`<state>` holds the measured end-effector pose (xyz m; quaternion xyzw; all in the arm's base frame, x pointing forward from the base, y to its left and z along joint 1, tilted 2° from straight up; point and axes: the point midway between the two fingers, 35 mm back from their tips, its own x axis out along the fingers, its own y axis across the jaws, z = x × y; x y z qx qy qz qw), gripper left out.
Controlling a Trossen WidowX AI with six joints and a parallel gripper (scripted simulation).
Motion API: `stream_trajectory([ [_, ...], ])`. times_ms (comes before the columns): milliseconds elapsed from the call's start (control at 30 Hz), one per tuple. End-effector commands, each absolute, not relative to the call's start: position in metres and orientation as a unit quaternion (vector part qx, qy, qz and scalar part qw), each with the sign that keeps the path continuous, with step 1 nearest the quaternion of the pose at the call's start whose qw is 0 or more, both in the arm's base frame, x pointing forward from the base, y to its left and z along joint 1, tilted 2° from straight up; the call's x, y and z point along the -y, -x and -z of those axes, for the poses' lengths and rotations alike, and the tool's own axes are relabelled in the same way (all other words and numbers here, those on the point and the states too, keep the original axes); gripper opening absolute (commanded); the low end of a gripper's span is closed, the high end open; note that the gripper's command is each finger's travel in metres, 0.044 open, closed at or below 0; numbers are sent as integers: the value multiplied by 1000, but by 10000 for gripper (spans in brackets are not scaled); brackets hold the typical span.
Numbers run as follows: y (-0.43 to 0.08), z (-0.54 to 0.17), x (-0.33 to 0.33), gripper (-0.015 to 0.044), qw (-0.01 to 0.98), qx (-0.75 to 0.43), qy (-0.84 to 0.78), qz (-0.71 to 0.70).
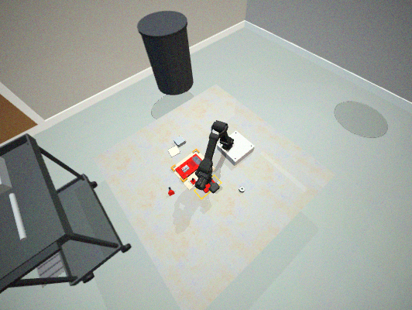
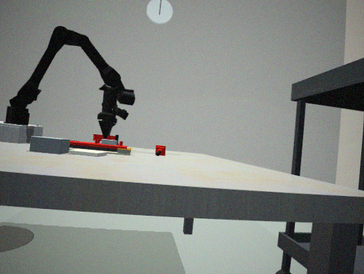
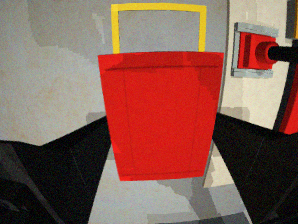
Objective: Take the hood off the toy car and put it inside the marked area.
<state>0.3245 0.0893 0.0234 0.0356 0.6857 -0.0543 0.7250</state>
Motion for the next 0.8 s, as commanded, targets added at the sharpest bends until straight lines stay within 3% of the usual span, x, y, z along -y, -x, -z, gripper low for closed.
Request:
stream_trajectory([
  [0, -322, -18, -88, 0, 722, -688, -33, 55],
  [767, -322, -6, -87, 0, 722, -688, -33, 55],
])
